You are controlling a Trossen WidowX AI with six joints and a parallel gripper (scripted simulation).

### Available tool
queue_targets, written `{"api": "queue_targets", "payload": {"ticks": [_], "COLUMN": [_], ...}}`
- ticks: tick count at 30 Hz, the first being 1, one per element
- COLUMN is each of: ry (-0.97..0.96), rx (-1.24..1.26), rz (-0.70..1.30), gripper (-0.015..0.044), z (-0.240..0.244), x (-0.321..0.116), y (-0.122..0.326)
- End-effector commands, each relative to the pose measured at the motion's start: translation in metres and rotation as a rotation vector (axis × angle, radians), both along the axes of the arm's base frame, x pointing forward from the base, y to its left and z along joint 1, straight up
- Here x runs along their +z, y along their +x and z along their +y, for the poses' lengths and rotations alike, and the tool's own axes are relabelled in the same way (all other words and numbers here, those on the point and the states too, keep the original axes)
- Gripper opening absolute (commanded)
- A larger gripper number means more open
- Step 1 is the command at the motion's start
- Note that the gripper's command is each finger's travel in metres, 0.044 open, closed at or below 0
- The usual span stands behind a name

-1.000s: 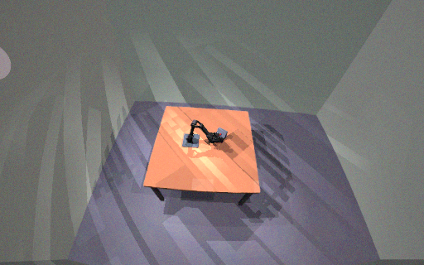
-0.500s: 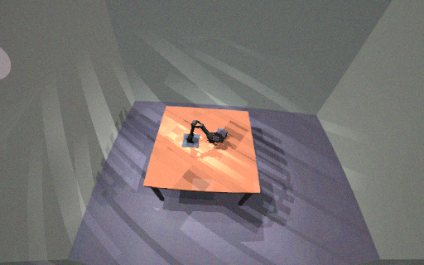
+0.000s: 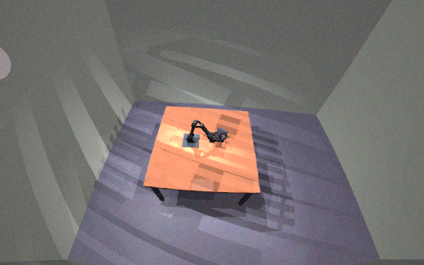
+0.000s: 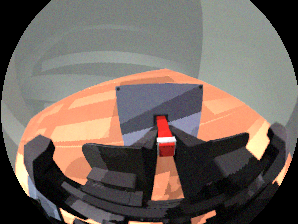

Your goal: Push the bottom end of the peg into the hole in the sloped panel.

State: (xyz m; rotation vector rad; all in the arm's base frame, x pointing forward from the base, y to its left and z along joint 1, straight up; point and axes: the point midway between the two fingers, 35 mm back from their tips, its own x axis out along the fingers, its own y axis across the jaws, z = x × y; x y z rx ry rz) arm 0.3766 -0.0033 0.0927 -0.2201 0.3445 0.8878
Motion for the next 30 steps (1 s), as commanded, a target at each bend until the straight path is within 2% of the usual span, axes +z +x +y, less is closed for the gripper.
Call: {"api": "queue_targets", "payload": {"ticks": [1,30], "ry": [0.002,0.002], "rx": [-0.002,0.003], "rz": [0.007,-0.001], "gripper": [0.0000,0.0000], "z": [0.0026,0.0091], "x": [-0.0026,-0.0046], "y": [0.0009,0.0063]}}
